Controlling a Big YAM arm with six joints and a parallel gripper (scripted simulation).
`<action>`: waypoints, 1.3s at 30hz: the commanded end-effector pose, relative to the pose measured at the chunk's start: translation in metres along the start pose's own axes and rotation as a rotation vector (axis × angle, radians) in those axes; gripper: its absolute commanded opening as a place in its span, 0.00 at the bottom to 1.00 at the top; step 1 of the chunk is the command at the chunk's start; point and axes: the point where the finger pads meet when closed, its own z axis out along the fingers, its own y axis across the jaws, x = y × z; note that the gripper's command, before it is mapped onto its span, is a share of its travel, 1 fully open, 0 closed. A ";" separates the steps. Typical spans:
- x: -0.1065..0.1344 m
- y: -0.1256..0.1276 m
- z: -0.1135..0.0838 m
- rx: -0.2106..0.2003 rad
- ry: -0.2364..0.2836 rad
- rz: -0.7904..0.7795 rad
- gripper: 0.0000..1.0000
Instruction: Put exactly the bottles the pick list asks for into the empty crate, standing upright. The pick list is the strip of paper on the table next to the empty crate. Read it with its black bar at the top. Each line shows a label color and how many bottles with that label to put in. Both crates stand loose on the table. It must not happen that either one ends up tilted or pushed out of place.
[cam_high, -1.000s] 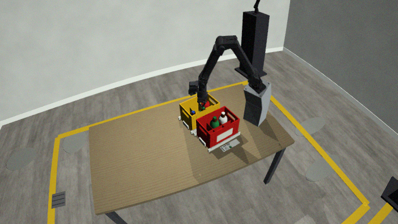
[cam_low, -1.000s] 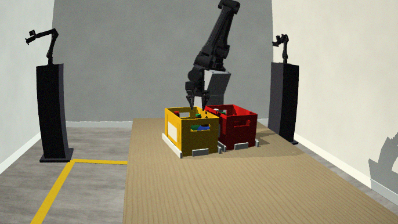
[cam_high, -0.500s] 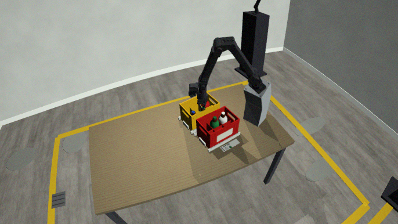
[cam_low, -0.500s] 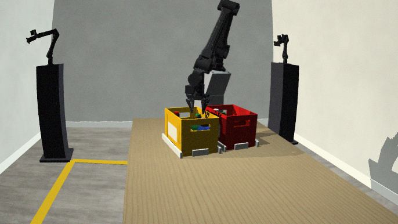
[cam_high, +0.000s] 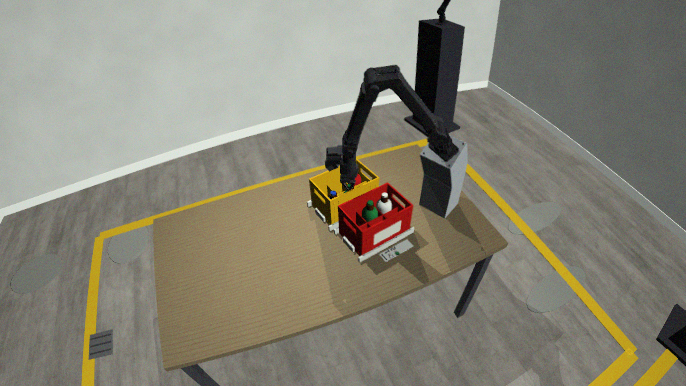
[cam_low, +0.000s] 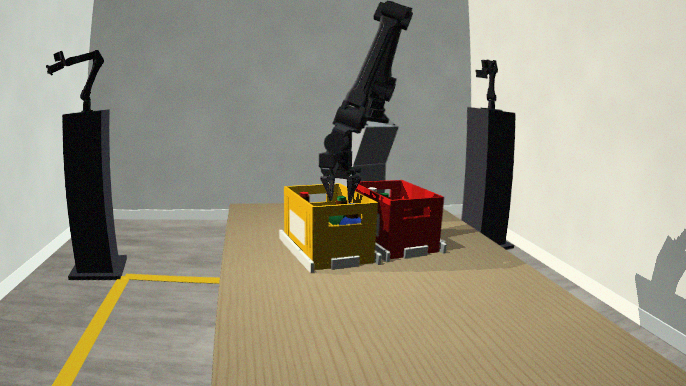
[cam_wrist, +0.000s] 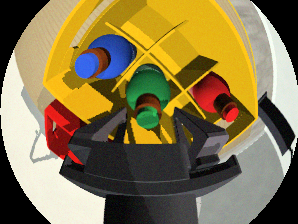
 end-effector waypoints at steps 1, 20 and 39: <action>-0.009 0.008 0.011 -0.003 -0.014 -0.014 0.61; -0.014 0.013 0.009 -0.007 -0.029 -0.022 0.61; -0.015 0.016 0.008 -0.007 -0.028 -0.023 0.61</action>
